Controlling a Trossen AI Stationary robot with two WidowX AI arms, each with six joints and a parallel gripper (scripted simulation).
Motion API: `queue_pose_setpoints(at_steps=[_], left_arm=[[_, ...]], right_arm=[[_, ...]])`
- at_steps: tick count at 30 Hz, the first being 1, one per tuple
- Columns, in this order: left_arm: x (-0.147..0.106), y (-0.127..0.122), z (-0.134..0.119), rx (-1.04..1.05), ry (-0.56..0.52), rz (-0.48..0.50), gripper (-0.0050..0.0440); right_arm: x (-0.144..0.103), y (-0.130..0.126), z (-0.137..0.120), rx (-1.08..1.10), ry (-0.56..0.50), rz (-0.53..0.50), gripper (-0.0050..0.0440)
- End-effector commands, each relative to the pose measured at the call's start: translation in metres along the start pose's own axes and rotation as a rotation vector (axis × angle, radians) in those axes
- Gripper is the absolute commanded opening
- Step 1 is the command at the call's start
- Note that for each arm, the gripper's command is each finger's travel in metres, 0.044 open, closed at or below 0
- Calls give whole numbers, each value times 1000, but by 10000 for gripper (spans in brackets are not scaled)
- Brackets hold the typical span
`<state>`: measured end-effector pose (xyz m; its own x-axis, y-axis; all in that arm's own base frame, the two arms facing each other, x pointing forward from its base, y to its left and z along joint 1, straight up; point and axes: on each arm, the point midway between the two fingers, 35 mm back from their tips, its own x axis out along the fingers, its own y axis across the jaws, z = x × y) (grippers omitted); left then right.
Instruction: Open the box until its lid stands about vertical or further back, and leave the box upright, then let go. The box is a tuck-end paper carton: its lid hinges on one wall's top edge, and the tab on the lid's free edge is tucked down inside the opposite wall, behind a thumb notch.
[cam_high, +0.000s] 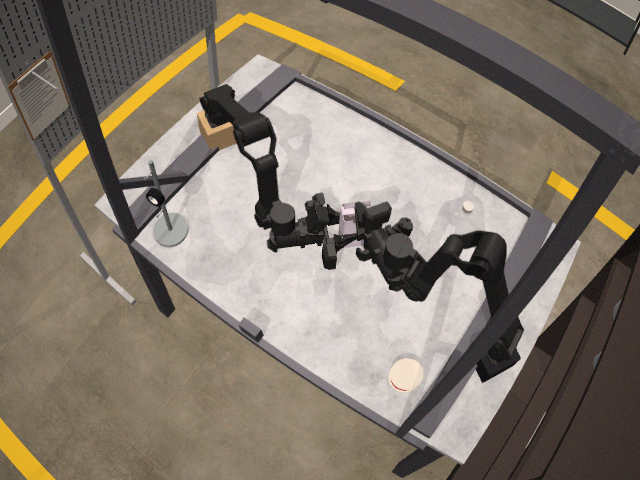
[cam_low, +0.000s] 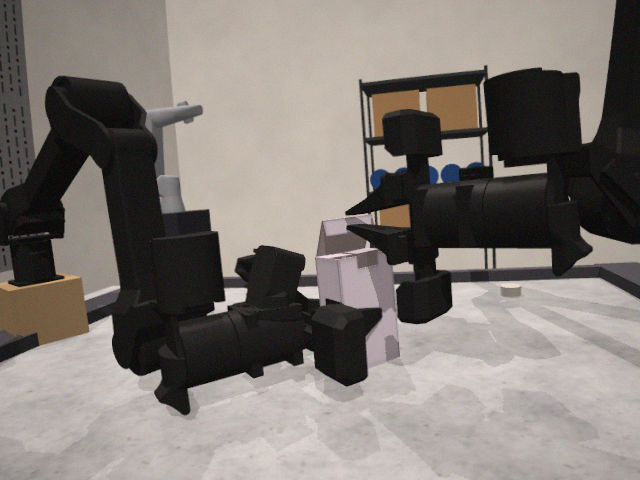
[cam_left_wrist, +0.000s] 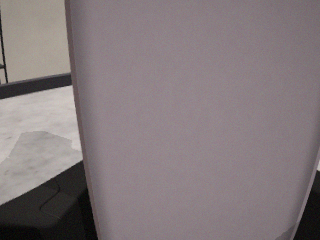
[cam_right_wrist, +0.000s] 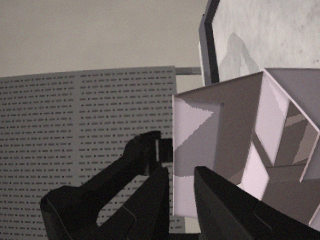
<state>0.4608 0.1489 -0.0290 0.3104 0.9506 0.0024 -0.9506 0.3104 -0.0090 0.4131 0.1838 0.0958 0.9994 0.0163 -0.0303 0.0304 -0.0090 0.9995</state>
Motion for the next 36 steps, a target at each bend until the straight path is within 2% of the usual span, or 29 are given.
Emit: queue_pose_setpoints(at_steps=[1, 36], left_arm=[[1, -5, 10, -20, -8, -5, 221], [1, -5, 10, -20, -8, -5, 221]], right_arm=[[5, 7, 2, 3, -2, 12, 50], [16, 10, 5, 3, -1, 12, 50]])
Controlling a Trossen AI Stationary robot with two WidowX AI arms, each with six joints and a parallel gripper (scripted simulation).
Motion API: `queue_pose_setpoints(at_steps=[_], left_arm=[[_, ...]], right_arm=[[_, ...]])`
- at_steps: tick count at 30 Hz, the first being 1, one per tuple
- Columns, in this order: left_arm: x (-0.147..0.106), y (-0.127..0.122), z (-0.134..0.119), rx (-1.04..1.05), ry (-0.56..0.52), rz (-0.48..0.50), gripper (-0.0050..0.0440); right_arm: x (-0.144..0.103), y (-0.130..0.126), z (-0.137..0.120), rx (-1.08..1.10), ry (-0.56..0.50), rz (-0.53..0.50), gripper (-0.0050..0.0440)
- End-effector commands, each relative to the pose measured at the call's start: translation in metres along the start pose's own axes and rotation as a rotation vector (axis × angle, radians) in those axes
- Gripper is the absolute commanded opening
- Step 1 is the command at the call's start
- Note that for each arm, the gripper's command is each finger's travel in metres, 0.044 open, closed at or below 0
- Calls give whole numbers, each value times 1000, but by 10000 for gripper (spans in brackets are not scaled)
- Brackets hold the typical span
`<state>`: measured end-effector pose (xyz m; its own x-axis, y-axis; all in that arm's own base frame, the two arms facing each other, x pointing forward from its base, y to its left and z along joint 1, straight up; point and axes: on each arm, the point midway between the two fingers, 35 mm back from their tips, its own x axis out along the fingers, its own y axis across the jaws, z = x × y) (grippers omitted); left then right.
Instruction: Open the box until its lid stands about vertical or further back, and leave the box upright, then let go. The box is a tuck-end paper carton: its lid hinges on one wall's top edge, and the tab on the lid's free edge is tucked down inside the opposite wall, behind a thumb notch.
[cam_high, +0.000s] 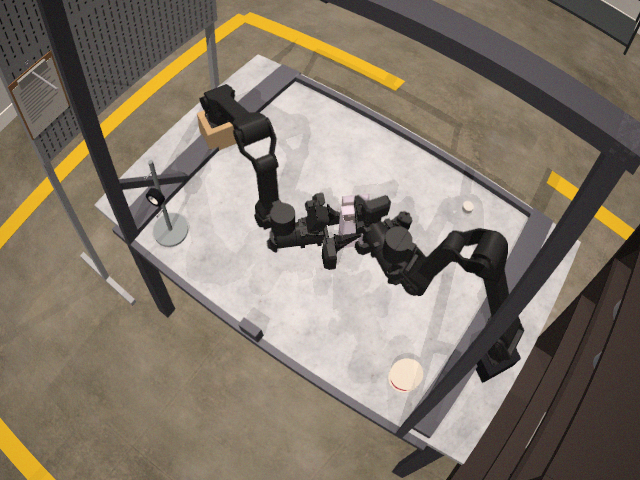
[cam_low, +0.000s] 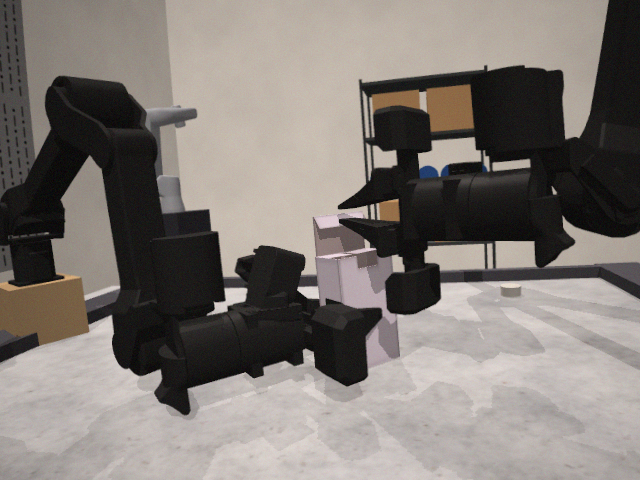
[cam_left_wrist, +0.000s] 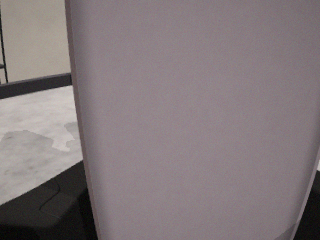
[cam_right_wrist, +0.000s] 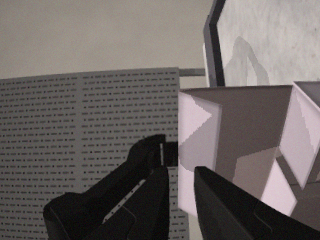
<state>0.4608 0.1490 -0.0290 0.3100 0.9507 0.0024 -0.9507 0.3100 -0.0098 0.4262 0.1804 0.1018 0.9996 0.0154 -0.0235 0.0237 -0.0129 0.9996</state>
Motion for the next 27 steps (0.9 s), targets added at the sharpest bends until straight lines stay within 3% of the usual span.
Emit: queue_pose_setpoints(at_steps=[1, 27], left_arm=[[1, -5, 10, -19, -8, -5, 221], [1, -5, 10, -19, -8, -5, 221]], right_arm=[[3, 4, 1, -1, 0, 6, 50], [9, 4, 3, -1, 0, 6, 50]])
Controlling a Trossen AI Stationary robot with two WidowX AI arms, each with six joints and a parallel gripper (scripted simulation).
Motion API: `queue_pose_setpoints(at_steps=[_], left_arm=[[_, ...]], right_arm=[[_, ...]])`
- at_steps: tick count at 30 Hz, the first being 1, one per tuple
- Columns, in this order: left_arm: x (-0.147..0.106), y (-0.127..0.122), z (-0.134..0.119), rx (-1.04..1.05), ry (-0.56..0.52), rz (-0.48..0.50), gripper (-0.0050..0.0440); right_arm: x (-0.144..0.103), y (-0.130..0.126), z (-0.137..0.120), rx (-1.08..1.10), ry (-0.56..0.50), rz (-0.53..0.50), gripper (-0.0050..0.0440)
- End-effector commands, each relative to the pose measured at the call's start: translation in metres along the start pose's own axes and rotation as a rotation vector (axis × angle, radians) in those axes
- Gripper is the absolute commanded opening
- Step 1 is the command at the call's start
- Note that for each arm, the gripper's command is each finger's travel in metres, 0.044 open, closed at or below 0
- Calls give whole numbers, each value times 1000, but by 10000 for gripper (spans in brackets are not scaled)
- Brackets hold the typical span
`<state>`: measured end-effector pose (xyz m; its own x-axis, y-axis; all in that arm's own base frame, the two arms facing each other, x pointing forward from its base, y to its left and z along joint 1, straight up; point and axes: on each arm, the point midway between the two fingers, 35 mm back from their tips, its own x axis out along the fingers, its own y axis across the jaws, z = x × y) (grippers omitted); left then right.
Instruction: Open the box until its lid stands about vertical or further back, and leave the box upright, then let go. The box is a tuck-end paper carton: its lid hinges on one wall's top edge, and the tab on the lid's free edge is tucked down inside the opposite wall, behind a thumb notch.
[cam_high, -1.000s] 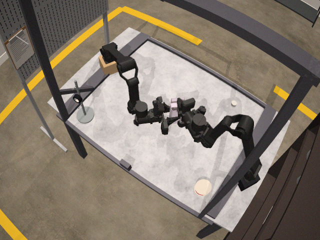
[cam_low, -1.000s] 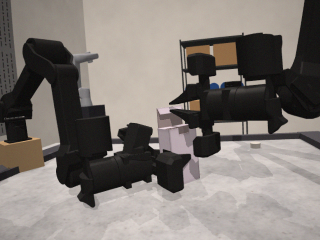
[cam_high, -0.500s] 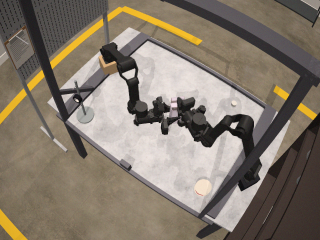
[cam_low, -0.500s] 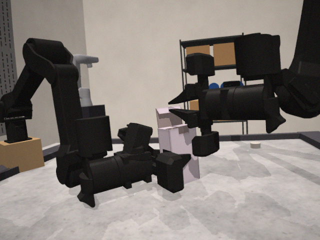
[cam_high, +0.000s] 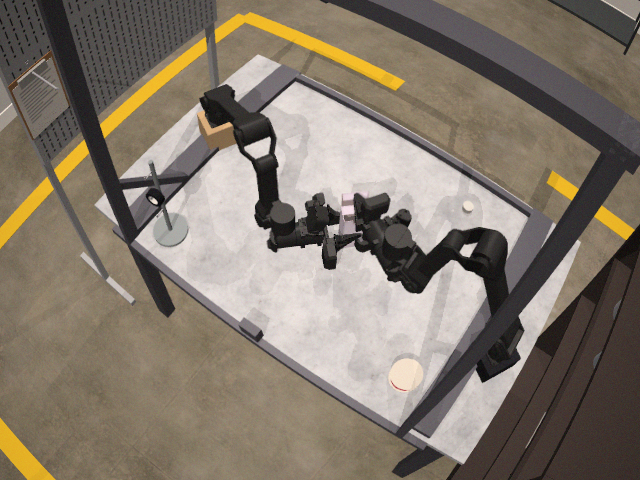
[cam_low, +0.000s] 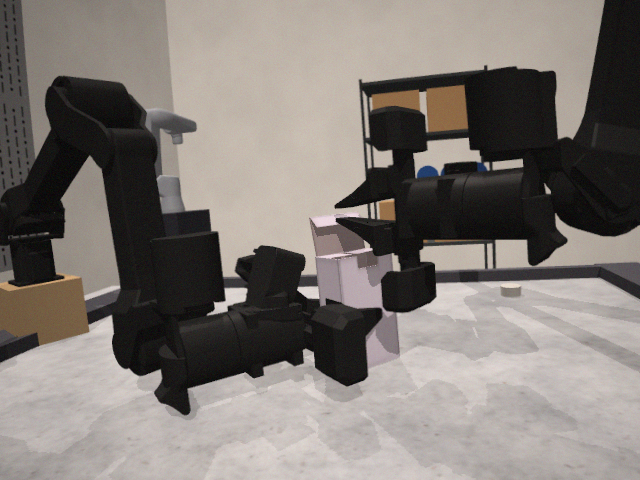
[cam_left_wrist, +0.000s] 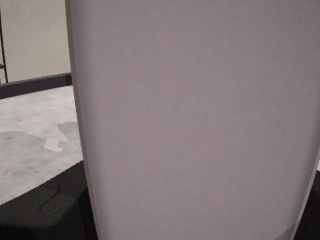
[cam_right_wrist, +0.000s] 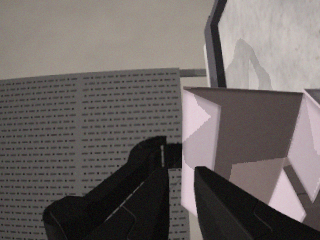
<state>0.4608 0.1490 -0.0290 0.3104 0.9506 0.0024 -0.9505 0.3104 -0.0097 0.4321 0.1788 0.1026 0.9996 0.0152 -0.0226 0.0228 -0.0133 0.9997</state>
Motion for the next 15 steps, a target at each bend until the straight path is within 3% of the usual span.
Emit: queue_pose_setpoints(at_steps=[1, 10, 15], left_arm=[[1, -5, 10, -19, -8, -5, 221], [1, -5, 10, -19, -8, -5, 221], [1, -5, 10, -19, -8, -5, 221]], right_arm=[[4, 3, 1, -1, 0, 5, 50], [2, 6, 1, -1, 0, 6, 50], [-29, 27, -1, 7, 0, 12, 50]])
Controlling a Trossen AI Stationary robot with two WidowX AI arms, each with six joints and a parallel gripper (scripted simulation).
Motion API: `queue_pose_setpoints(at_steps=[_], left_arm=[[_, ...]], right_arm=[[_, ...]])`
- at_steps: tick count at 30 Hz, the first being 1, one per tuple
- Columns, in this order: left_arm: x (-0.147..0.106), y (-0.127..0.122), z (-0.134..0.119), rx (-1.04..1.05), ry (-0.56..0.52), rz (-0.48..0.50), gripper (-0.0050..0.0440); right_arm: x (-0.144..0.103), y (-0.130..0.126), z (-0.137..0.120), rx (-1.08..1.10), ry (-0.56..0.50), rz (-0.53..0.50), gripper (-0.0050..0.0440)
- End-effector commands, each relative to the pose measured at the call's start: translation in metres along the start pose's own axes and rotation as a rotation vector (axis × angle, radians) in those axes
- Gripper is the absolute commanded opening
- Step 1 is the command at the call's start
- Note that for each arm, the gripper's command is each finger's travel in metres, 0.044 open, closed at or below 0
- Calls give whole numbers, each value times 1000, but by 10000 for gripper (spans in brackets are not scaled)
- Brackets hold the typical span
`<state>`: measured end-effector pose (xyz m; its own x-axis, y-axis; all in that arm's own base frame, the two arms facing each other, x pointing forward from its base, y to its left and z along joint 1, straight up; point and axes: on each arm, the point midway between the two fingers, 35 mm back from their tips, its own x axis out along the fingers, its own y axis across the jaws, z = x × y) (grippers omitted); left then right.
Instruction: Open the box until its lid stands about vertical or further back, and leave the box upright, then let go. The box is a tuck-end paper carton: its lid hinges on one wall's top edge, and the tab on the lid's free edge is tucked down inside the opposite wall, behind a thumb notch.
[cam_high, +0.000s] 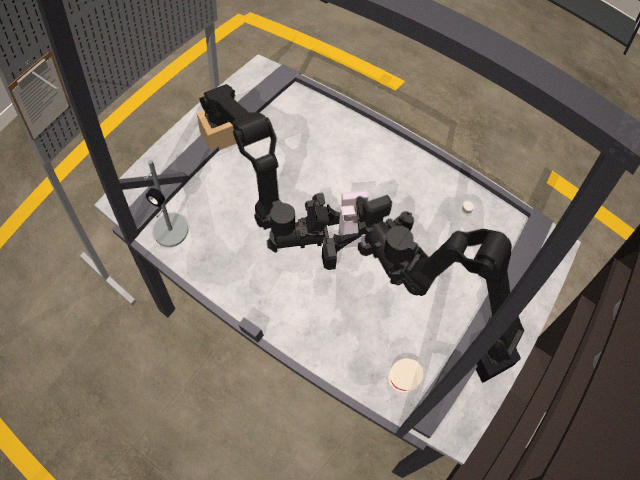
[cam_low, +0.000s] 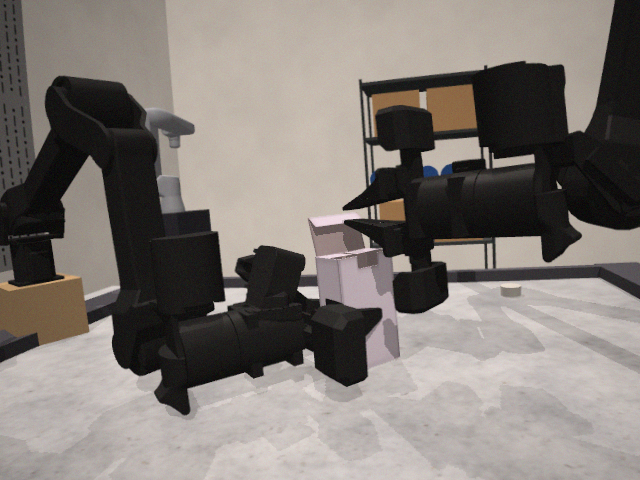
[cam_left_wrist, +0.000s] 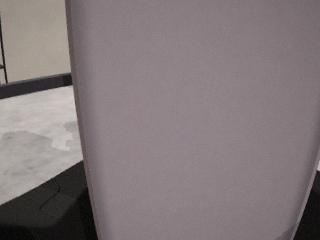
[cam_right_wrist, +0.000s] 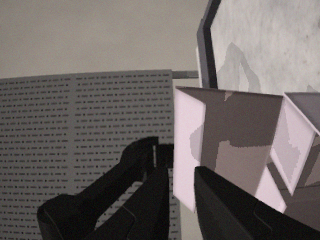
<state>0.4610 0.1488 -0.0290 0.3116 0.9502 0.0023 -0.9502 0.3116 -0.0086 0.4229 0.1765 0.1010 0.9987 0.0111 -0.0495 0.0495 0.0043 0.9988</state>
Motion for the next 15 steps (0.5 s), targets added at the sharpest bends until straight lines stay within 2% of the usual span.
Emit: queue_pose_setpoints(at_steps=[1, 4, 8, 10, 12, 15], left_arm=[[1, -4, 10, -20, -8, -4, 221], [1, -4, 10, -20, -8, -4, 221], [1, -4, 10, -20, -8, -4, 221], [1, -4, 10, -20, -8, -4, 269], [1, -4, 10, -20, -8, -4, 269], [1, -4, 10, -20, -8, -4, 341]], right_arm=[[-28, 32, -3, 26, 5, 40, 50], [-39, 38, -2, 28, 5, 42, 50], [-40, 38, -2, 29, 5, 42, 50], [-40, 38, -2, 29, 5, 42, 98], [-40, 38, -2, 29, 5, 42, 98], [-40, 38, -2, 29, 5, 42, 170]])
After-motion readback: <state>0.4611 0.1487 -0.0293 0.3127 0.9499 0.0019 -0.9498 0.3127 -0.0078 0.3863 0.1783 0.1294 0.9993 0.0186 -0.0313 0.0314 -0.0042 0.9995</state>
